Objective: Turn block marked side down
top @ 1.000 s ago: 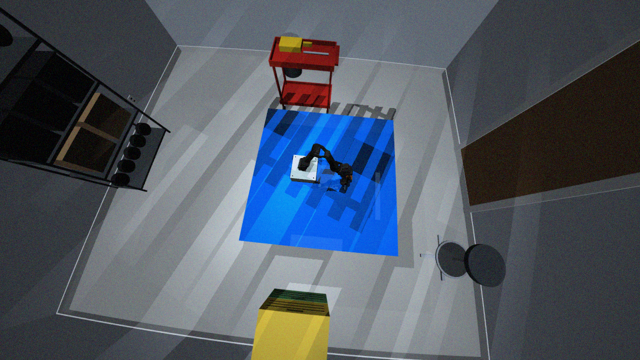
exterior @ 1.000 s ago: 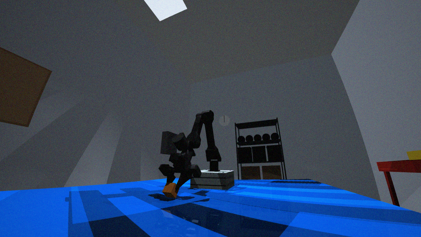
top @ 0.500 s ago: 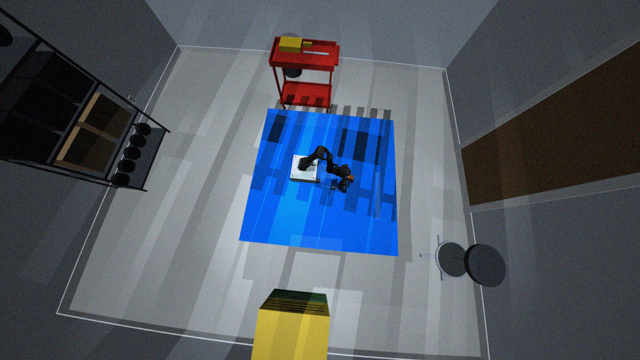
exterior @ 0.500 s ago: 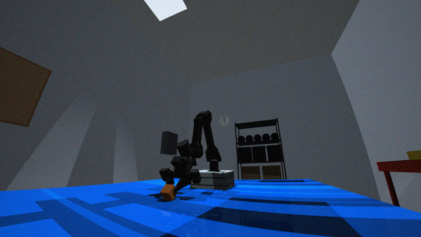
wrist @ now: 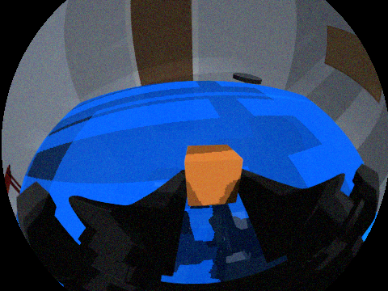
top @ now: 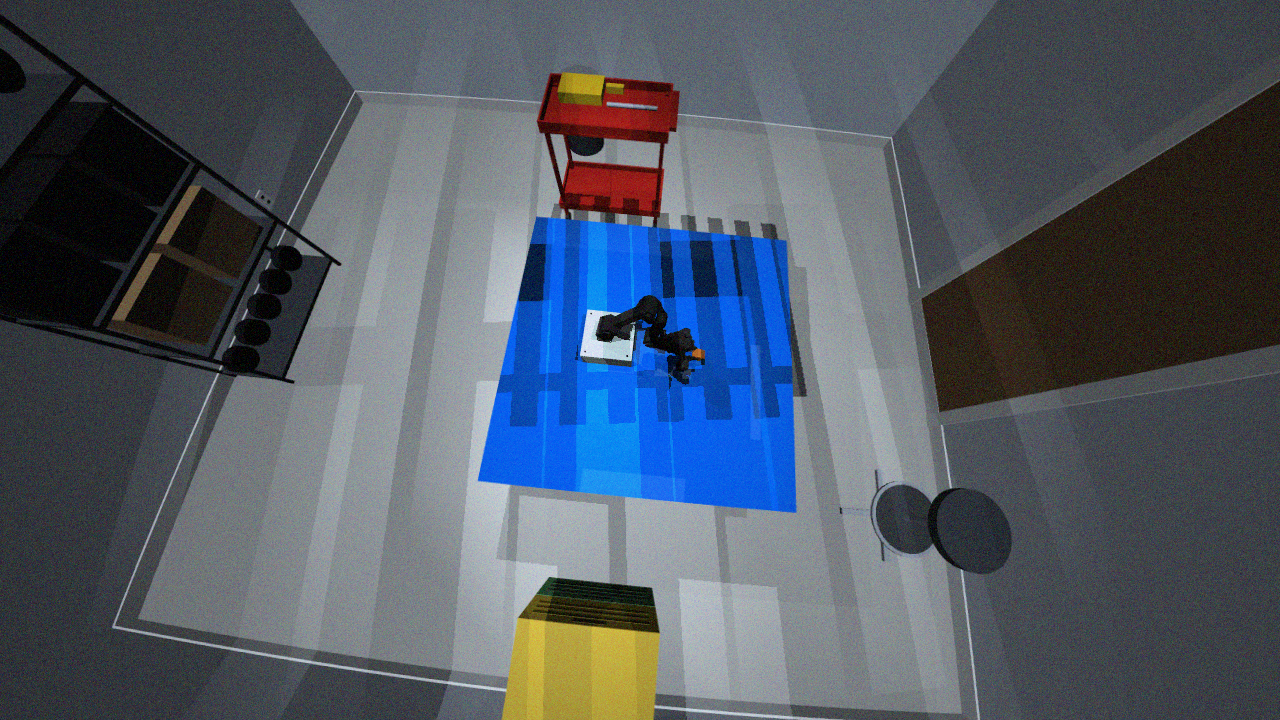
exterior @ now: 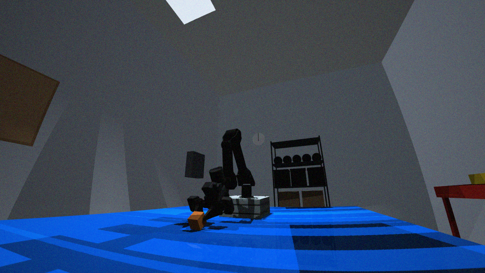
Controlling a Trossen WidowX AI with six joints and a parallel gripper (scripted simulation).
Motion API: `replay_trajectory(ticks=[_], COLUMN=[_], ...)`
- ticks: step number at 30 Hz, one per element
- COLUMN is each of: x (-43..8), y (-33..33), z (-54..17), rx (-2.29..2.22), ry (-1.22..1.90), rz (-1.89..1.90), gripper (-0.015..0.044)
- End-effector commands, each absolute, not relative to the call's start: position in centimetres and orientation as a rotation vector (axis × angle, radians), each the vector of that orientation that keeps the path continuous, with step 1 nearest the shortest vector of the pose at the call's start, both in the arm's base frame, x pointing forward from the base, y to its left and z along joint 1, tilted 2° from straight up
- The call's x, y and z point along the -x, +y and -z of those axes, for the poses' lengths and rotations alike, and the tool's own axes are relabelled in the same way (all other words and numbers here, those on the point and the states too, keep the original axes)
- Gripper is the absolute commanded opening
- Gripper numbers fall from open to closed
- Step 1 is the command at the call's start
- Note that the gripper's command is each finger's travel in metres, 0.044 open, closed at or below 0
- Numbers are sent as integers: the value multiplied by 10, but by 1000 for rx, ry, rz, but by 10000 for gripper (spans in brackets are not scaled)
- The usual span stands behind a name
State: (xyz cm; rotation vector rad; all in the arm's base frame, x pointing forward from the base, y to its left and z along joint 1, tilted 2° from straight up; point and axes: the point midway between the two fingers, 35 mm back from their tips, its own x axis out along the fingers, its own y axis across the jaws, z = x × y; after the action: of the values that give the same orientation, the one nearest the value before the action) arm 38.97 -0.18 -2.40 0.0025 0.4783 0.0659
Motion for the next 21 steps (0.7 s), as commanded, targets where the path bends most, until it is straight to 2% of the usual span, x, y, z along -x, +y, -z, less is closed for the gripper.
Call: replay_trajectory(ticks=[1, 14, 21], x=[-386, -386, -386], y=[-1, -1, -1], z=[22, 22, 22], rx=[-9, -9, -9], ry=[444, 441, 441], rz=[-70, -70, -70], gripper=[0, 0, 184])
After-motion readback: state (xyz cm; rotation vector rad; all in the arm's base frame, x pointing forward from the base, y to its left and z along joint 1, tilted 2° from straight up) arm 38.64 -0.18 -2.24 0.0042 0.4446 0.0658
